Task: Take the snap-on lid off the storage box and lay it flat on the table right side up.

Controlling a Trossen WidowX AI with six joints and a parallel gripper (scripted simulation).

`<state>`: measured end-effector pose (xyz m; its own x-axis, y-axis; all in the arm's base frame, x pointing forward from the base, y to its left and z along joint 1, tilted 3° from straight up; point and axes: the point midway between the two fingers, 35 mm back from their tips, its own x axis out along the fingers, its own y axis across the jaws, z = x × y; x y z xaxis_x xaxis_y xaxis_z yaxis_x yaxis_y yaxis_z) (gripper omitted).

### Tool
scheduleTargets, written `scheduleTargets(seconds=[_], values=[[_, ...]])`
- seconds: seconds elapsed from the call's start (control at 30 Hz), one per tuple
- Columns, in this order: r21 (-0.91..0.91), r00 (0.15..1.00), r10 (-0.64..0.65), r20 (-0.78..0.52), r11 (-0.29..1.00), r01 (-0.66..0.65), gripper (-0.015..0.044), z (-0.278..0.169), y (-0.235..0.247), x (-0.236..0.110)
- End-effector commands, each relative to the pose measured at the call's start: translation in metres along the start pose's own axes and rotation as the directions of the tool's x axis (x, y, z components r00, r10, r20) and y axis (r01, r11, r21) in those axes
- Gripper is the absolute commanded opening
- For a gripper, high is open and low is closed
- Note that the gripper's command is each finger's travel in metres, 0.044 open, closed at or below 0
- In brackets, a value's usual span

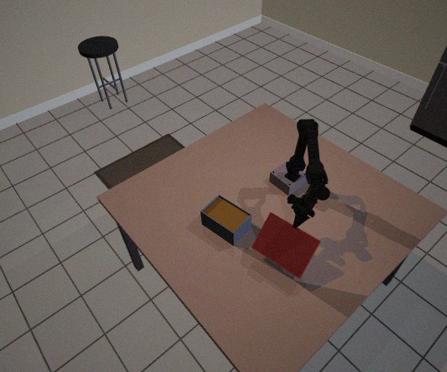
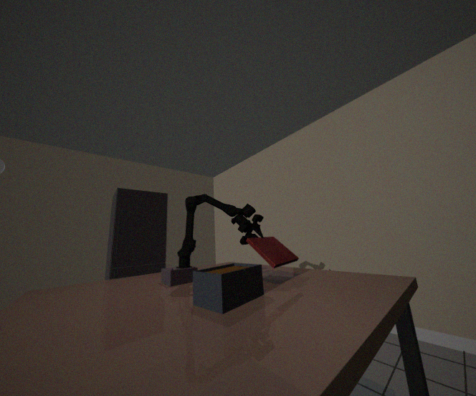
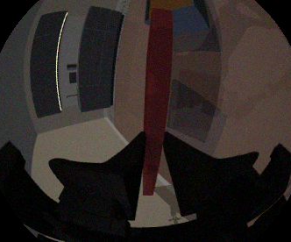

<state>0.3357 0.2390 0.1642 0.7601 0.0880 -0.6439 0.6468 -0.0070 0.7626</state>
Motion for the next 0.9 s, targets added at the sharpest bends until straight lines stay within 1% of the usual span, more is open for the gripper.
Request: scheduleTargets(seconds=[0.0, 0.87], values=[[0.006, 1.0, 0.008, 0.007, 1.0, -0.008, 0.0, 0.001, -0.001, 0.002], [0.006, 1.0, 0.008, 0.007, 1.0, -0.008, 0.0, 0.001, -0.017, 0.016]])
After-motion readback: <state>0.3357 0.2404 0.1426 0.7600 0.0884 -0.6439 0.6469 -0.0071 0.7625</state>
